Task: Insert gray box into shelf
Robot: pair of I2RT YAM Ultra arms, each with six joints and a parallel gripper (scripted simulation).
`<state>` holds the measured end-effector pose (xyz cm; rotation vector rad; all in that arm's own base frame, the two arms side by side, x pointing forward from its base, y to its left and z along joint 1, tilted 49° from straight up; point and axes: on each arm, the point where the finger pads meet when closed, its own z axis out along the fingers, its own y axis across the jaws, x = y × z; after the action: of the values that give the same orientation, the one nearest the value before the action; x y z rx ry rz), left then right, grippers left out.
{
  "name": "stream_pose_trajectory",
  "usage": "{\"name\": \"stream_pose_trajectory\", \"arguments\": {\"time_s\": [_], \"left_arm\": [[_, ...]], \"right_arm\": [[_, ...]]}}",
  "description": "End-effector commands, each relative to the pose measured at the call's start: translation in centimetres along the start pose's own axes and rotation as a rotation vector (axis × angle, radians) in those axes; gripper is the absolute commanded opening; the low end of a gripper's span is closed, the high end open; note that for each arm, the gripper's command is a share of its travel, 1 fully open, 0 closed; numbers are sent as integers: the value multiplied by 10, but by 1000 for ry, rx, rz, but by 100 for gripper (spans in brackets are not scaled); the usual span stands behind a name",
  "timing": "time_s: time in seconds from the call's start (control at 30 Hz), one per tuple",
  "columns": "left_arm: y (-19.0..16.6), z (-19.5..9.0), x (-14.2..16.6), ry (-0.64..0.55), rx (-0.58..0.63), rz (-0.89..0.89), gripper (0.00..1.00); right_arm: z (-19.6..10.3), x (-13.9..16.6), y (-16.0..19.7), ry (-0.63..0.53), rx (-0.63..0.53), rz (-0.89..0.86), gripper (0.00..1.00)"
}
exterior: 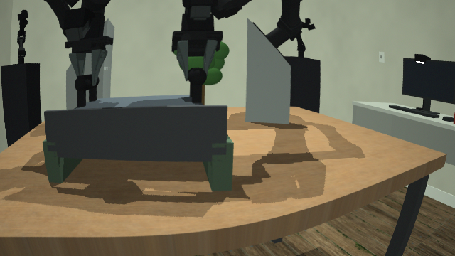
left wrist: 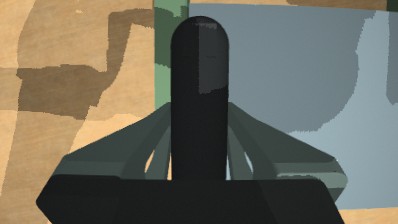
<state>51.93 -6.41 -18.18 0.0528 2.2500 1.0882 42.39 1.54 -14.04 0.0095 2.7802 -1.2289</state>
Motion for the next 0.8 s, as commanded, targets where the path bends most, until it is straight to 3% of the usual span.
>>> {"name": "stream_pose_trajectory", "arguments": {"time_s": [0.0, 0.2, 0.23, 0.33, 0.47, 0.5, 0.6, 0.67, 0.77], "left_arm": [[-4, -22, -46, -79, 1, -25, 14], [-2, -21, -56, -78, -1, -23, 14], [-8, -16, -46, -68, -3, -3, 14], [-2, -21, -68, -101, 1, -64, 14], [0, -22, -67, -88, -2, -38, 14], [-8, -16, -54, -78, -3, -18, 14], [-2, -18, -68, -83, 5, -31, 14], [-12, -9, -51, -68, -1, -3, 14], [-1, -16, -74, -84, 4, -32, 14]], "right_arm": [[-41, -35, 7, -96, -42, 22, 14], [-41, -41, 8, -91, -41, 18, 14], [-41, -42, 7, -90, -40, 18, 14], [-46, -52, 5, -110, -51, 47, 14], [-42, -48, 7, -99, -30, 33, 14], [-42, -50, 8, -103, -31, 36, 14], [-46, -54, 5, -105, -36, 27, 14], [-39, -52, 11, -94, -32, 14, 14], [-48, -61, 4, -103, -52, 41, 14]]}}
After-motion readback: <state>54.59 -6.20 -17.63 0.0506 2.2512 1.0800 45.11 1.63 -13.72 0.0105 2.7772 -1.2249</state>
